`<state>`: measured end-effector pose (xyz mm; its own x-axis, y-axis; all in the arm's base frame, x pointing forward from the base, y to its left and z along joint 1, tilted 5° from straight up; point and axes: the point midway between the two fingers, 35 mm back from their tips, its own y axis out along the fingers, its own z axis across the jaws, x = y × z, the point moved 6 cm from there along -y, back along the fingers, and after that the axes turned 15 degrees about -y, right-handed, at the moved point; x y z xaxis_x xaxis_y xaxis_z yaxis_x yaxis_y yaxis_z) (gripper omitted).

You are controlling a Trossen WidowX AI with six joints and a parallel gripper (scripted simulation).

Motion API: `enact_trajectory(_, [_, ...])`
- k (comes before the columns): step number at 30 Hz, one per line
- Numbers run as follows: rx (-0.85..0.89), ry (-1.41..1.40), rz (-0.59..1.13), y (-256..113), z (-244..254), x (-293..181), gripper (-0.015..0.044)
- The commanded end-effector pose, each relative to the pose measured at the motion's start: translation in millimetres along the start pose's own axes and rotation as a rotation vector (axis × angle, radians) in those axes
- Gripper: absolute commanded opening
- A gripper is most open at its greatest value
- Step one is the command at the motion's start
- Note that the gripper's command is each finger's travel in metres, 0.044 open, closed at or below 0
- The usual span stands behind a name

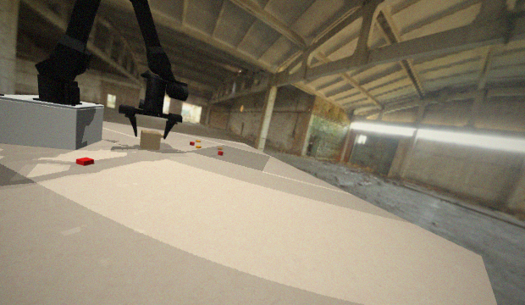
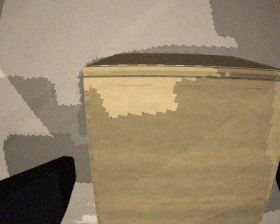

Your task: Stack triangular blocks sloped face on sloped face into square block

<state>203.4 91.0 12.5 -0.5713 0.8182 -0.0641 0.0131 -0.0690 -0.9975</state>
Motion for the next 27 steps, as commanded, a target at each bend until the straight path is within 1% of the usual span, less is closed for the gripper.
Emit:
enact_trajectory(1, [0.000,0.000,0.000,0.0,0.0,0.0,0.0440])
enact_trajectory(4, [0.000,0.000,0.000,-2.8,-0.8,-0.1,0.0440])
enact_trajectory(5, [0.000,0.000,0.000,-11.2,-2.9,-0.4,0.0440])
enact_trajectory(7, [-0.001,0.000,0.000,-36.3,-6.9,-0.9,0.0440])
enact_trajectory(10, [-0.001,0.000,0.000,-86.6,-5.5,-0.7,0.0440])
enact_trajectory(12, [-0.001,0.000,-0.001,-108.1,-1.3,-0.2,0.0440])
enact_trajectory(20, [-0.001,0.000,-0.001,-110.8,-0.7,-0.1,0.0440])
enact_trajectory(21, [0.002,-0.005,0.000,-104.2,-1.3,-0.2,0.0440])
enact_trajectory(27, [0.002,-0.005,0.000,-104.2,-1.3,-0.2,0.0440])
